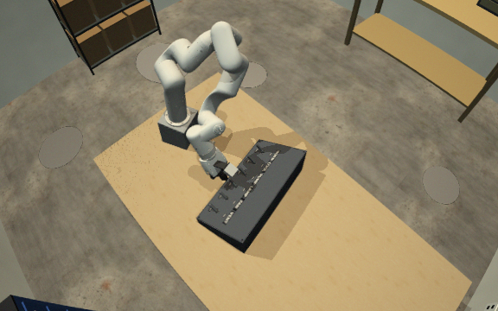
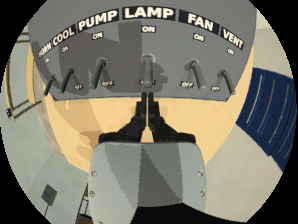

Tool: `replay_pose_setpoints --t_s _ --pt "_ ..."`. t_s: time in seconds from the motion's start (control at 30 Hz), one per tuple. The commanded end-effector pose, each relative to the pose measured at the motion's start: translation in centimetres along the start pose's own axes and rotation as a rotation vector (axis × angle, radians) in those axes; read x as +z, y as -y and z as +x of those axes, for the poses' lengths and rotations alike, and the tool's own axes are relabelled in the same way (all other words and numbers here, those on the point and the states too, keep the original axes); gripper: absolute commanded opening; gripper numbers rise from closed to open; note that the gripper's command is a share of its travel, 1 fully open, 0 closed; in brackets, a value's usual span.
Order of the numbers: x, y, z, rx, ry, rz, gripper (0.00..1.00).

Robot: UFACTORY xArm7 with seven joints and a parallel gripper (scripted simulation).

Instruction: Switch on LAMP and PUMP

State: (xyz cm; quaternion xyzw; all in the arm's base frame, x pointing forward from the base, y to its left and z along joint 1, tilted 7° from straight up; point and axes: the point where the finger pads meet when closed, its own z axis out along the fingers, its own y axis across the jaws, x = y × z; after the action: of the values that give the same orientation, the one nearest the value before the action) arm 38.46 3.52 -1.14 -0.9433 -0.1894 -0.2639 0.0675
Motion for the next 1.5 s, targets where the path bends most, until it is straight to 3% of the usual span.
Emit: replay_pose_setpoints --t_s 0.0,1.47 --pt "0.0 -0.1 0.2 0.001 -0.002 -0.001 0.00" --pt "0.0 -0.1 3.3 0.001 -0.002 -0.001 0.00"
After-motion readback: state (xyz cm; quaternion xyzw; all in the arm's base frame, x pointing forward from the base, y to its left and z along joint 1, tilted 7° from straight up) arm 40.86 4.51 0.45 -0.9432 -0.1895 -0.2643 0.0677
